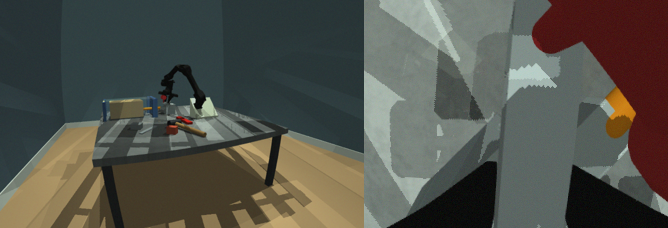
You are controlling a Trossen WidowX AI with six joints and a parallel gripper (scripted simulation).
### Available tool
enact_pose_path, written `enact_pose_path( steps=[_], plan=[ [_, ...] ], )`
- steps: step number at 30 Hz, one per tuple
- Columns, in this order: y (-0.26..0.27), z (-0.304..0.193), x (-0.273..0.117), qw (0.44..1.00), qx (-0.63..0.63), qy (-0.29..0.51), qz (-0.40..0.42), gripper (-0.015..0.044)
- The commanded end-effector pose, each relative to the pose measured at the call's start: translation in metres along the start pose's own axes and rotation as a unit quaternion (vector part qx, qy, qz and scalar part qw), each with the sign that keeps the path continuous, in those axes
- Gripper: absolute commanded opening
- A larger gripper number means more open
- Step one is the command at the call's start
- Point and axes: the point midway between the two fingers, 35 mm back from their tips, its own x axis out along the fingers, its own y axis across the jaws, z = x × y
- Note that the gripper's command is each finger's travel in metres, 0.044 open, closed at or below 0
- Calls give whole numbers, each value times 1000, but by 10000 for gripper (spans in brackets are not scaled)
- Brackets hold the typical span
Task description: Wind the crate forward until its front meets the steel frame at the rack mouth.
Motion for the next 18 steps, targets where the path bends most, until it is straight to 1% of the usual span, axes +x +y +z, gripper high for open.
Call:
enact_pose_path(
  steps=[1,18],
  plan=[
    [0,-1,1,1000,2,0,0,0],
    [0,-1,3,1000,3,0,0,0]
  ],
)
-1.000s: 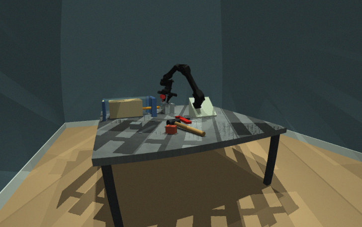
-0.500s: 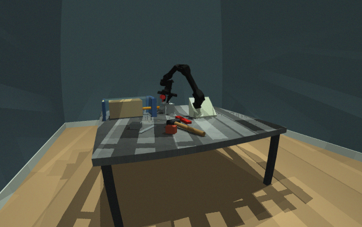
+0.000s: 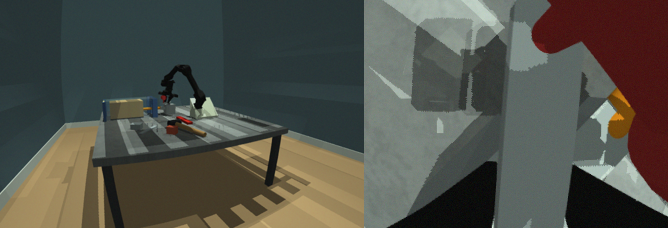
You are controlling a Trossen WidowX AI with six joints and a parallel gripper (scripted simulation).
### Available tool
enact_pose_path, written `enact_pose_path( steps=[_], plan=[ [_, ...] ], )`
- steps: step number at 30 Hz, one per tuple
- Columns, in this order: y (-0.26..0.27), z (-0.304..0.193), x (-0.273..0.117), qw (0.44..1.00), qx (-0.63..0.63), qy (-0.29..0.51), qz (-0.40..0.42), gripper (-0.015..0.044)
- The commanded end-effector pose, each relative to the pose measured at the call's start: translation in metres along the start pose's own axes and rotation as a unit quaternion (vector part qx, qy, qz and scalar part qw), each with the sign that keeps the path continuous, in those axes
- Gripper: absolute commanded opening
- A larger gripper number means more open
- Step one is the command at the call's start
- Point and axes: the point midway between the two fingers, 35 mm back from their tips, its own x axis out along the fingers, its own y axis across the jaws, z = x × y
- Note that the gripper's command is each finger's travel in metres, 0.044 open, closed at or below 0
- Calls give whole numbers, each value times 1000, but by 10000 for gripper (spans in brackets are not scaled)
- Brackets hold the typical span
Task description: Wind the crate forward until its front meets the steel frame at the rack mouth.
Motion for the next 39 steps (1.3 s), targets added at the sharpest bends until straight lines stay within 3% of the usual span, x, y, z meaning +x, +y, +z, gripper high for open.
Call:
enact_pose_path(
  steps=[1,18,39],
  plan=[
    [0,0,1,1000,3,0,0,0],
    [0,-1,2,1000,6,1,-1,0],
    [-9,-3,7,992,119,14,-23,0]
  ],
)
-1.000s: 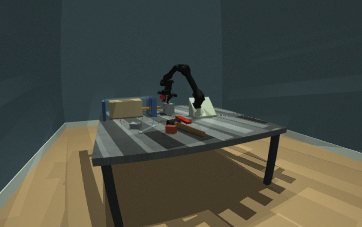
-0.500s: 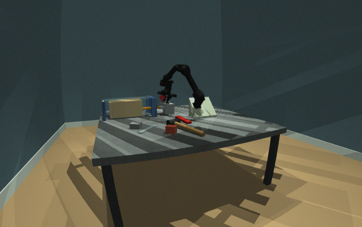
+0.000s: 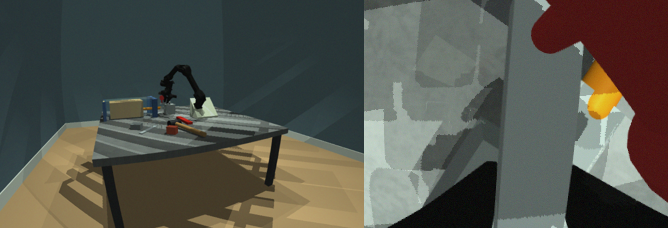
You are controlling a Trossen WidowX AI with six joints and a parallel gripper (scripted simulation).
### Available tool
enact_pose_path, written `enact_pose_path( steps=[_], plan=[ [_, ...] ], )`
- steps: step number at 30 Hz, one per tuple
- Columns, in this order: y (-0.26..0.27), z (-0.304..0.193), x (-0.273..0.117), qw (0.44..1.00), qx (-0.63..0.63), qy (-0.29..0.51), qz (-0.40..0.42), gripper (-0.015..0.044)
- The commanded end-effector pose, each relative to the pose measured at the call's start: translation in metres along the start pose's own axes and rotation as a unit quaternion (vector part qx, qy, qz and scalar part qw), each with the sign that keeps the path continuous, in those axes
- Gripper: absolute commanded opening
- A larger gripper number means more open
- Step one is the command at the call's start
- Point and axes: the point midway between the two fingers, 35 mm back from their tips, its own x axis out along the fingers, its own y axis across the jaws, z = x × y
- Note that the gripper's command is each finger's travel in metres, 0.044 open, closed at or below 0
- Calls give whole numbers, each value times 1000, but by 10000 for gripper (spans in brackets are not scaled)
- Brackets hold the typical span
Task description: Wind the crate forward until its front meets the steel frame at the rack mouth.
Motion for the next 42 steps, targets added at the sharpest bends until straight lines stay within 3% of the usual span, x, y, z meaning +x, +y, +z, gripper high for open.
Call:
enact_pose_path(
  steps=[1,27,42],
  plan=[
    [-1,-1,1,1000,15,3,-4,0],
    [-11,-4,3,978,202,26,-39,0],
    [-16,-9,3,889,447,55,-86,0]
  ],
)
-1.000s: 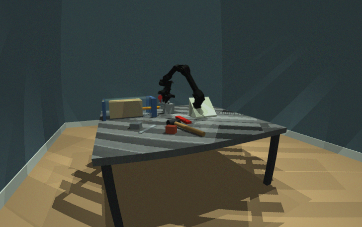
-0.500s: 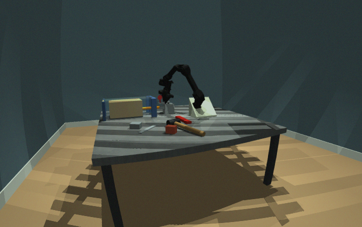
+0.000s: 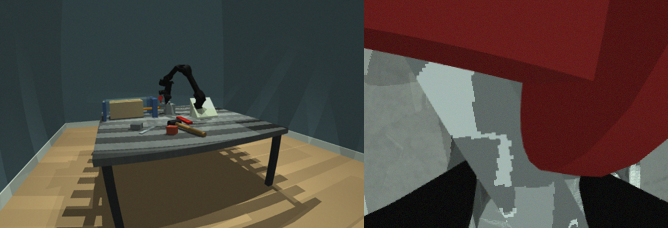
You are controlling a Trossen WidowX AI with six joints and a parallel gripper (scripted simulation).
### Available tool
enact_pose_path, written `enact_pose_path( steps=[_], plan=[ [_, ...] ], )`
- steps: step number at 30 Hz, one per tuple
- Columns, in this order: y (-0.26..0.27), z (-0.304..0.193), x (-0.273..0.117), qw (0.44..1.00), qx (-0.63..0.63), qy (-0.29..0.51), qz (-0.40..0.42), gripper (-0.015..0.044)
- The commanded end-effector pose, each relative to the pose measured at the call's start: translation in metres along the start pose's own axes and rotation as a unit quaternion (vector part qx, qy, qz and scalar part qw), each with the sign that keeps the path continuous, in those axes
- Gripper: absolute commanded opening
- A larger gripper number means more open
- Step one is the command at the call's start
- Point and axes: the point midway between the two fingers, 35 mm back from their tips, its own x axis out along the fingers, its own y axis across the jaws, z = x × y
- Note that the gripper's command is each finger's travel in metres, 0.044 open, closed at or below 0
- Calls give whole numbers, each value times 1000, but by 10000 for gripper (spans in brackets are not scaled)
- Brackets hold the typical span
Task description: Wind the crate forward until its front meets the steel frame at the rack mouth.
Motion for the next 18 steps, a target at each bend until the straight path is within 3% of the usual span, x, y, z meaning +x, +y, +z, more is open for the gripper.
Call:
enact_pose_path(
  steps=[1,5,18],
  plan=[
    [-10,4,3,994,111,-3,-21,0],
    [-12,4,4,983,182,6,-33,0],
    [-15,5,5,968,247,14,-45,0]
  ],
)
